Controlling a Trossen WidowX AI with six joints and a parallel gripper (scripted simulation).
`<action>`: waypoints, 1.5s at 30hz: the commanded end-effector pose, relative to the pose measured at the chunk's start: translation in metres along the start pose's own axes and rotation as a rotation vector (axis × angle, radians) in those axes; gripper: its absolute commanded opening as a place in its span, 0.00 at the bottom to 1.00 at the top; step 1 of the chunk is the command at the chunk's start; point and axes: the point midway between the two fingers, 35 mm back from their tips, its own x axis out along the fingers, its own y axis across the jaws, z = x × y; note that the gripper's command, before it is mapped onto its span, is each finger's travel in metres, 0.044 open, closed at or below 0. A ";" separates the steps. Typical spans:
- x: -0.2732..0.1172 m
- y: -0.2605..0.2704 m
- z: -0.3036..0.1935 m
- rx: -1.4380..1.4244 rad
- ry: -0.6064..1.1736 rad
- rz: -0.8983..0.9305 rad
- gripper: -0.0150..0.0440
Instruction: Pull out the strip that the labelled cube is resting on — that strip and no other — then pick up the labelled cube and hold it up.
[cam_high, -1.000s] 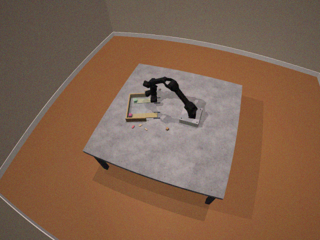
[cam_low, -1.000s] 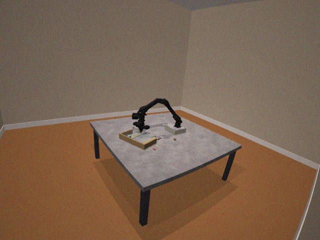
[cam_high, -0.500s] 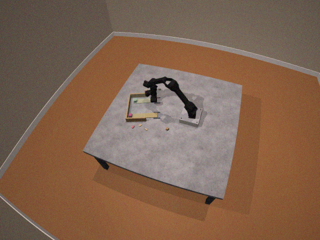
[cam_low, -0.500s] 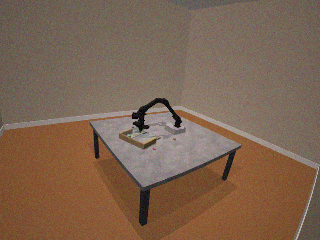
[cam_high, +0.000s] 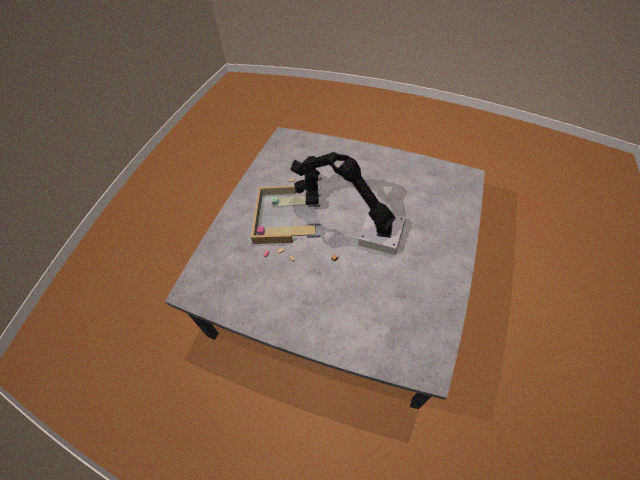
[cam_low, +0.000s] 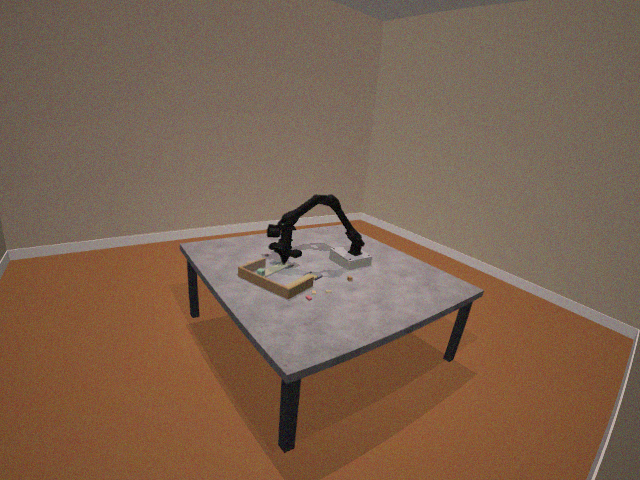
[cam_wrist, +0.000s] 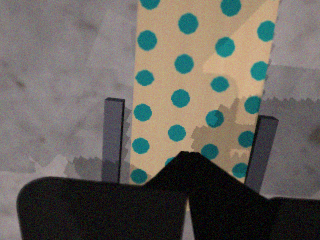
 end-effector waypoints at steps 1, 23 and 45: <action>0.005 0.000 -0.012 0.005 0.019 0.007 0.25; 0.006 0.001 -0.046 0.005 0.022 0.007 0.25; 0.006 0.002 -0.079 0.005 0.025 0.007 0.25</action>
